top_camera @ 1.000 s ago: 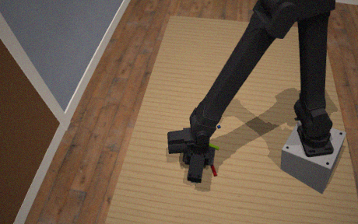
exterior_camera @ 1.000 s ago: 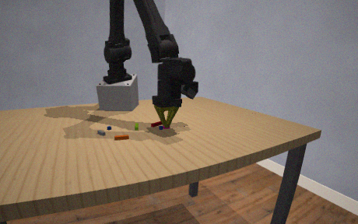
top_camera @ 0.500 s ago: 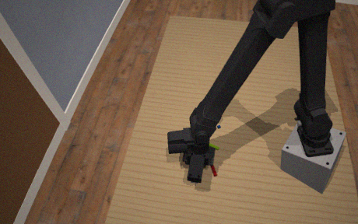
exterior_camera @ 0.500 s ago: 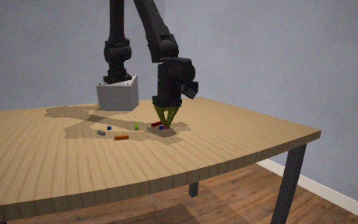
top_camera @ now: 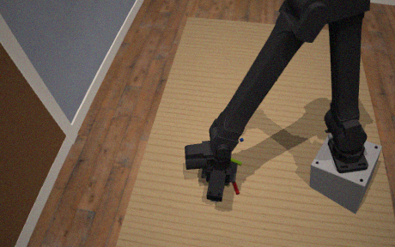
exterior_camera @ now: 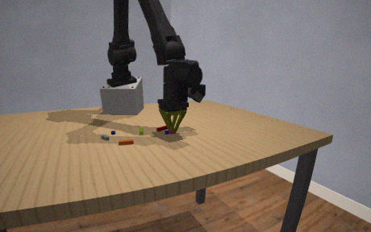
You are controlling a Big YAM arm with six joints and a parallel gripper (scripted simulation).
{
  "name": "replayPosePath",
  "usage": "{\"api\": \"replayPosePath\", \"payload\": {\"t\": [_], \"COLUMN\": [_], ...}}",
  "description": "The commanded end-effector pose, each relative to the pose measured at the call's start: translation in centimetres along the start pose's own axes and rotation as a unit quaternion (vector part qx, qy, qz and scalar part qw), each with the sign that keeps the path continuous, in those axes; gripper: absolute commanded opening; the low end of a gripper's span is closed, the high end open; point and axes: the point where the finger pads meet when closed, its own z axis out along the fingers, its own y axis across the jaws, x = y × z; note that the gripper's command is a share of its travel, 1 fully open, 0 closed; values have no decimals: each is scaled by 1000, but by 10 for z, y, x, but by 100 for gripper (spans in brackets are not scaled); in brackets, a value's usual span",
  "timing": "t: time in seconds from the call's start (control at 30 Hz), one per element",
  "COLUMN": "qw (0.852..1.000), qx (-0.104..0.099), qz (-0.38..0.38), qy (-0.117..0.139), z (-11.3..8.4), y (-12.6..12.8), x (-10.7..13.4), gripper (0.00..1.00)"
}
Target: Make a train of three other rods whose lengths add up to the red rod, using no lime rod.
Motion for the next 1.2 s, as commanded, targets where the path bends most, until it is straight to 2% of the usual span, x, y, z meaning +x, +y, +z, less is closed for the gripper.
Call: {"api": "replayPosePath", "payload": {"t": [0.0,0.17,0.23,0.3,0.43,0.57,0.7,0.8,0.87,0.9,0.97,1.07,1.1,1.17], "qw": [1000,1000,1000,1000,1000,1000,1000,1000,1000,1000,1000,1000,1000,1000], "qx": [-5,-4,0,0,5,6,24,25,25,13,26,26,26,10], "qz": [1,1,1,1,1,0,3,4,4,1,4,4,4,1], "qy": [2,1,0,0,-3,-3,-9,-9,-9,-5,-10,-10,-10,-5], "z": [5,4,-6,-6,-18,-35,-65,-82,-82,-78,-97,-106,-108,-98], "y": [4,3,1,1,0,0,-21,-21,-21,-16,-21,-21,-21,-16], "x": [5,5,4,4,-2,-4,-8,-8,-8,-8,-8,-8,-8,-9], "gripper": [24,24,24,24,24,24,24,24,24,24,24,24,24,24]}}
